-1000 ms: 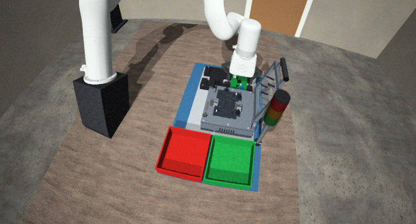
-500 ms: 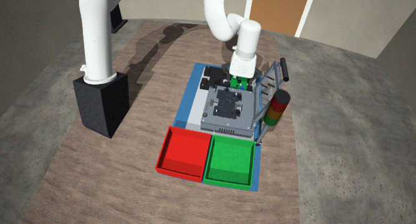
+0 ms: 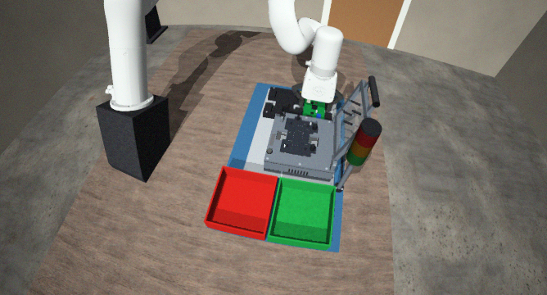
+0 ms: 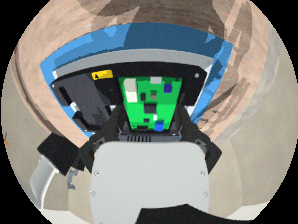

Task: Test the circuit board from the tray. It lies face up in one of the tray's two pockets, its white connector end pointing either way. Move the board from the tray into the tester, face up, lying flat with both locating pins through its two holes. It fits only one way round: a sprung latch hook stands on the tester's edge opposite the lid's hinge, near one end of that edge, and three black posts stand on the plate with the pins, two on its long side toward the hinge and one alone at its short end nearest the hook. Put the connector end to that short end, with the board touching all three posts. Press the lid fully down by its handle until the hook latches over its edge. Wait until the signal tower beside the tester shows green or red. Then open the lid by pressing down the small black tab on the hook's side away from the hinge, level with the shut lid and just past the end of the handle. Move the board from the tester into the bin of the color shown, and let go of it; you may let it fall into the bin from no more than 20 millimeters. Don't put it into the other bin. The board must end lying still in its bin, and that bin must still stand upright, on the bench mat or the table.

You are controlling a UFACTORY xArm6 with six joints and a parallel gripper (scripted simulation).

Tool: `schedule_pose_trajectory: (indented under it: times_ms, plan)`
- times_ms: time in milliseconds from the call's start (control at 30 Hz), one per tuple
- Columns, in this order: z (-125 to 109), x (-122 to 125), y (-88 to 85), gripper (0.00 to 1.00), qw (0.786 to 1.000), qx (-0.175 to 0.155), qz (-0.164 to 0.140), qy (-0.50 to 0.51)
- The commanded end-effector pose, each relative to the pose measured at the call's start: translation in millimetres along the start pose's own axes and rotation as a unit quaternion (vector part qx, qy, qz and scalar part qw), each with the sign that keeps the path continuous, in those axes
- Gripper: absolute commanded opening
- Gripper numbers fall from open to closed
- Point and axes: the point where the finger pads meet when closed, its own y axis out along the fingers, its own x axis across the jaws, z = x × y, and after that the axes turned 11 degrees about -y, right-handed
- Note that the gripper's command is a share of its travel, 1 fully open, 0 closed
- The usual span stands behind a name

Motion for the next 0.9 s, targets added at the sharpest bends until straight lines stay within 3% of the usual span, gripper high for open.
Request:
schedule_pose_trajectory:
  times_ms: [0, 867]
  plan:
    - [0.4, 1.7, -1.5, 0.89, 1.0, 0.0, -0.002, 0.0]
    - [0.4, 1.7, -1.5, 0.81, 1.0, 0.0, -0.002, 0.0]
